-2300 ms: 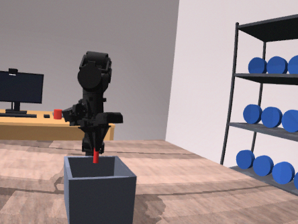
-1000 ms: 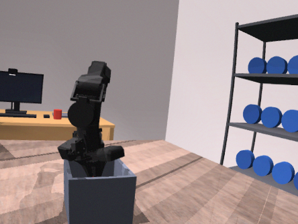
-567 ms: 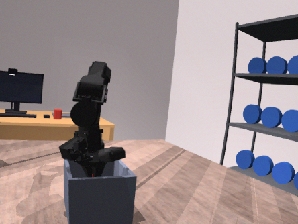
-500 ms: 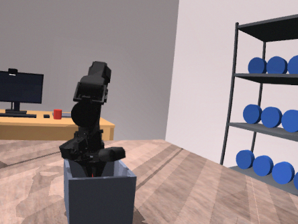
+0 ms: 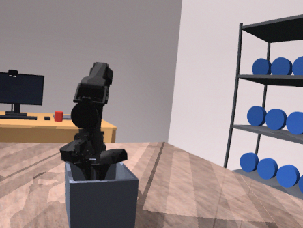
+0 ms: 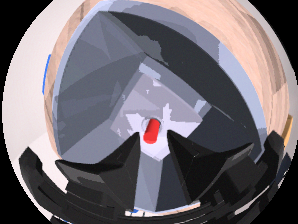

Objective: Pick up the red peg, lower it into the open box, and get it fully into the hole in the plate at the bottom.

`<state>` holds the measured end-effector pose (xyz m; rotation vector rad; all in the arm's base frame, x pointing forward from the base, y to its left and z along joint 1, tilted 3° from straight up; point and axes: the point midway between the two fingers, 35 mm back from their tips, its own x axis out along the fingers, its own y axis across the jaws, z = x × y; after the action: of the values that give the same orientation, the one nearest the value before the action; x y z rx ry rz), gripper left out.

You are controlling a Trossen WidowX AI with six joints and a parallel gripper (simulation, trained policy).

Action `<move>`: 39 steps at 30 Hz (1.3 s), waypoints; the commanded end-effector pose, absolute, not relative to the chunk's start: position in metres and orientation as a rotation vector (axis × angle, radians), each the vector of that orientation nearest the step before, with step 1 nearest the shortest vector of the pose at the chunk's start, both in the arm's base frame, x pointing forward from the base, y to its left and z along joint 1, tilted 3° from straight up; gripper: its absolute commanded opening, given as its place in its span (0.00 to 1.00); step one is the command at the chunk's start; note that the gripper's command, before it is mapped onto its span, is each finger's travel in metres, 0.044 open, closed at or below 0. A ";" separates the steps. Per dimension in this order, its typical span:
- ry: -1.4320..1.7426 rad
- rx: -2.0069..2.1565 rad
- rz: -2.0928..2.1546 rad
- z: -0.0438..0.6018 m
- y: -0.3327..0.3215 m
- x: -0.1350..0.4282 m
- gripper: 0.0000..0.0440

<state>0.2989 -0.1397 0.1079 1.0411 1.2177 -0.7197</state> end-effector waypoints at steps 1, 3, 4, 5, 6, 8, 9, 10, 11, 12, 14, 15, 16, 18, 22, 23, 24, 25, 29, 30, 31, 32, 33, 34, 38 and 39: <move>1.428 1.103 -0.649 0.046 -0.127 0.289 0.31; 1.418 1.113 -0.641 0.047 -0.130 0.291 0.32; 1.414 1.118 -0.638 0.048 -0.132 0.292 0.32; 1.411 1.124 -0.634 0.048 -0.134 0.293 0.32; 1.407 1.130 -0.628 0.049 -0.135 0.294 0.33; 1.400 1.141 -0.616 0.050 -0.138 0.297 0.33; 1.396 1.146 -0.609 0.051 -0.138 0.299 0.33; 1.393 1.150 -0.602 0.052 -0.139 0.300 0.34; 1.386 1.152 -0.597 0.052 -0.141 0.302 0.34; 1.379 1.155 -0.592 0.053 -0.143 0.303 0.34; 1.365 1.160 -0.578 0.056 -0.146 0.307 0.34; 1.358 1.162 -0.571 0.057 -0.147 0.308 0.34; 1.350 1.164 -0.565 0.059 -0.149 0.310 0.34; 1.334 1.167 -0.552 0.061 -0.152 0.314 0.34; 1.293 1.165 -0.523 0.068 -0.159 0.323 0.34; 1.281 1.163 -0.515 0.070 -0.161 0.325 0.35; 1.269 1.161 -0.507 0.072 -0.163 0.328 0.35; 1.256 1.158 -0.498 0.074 -0.164 0.330 0.35; 1.198 1.141 -0.460 0.084 -0.171 0.342 0.35; 1.184 1.137 -0.451 0.088 -0.173 0.345 0.35; 1.170 1.133 -0.441 0.091 -0.174 0.348 0.35; 1.164 1.131 -0.437 0.092 -0.175 0.349 0.35; 1.164 1.131 -0.437 0.092 -0.175 0.349 0.35; 1.164 1.131 -0.437 0.092 -0.175 0.349 0.35; 1.164 1.131 -0.437 0.092 -0.175 0.349 0.35; 1.164 1.131 -0.437 0.092 -0.175 0.349 0.35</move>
<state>0.3011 -0.1446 0.1285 1.2011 1.2955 -0.5322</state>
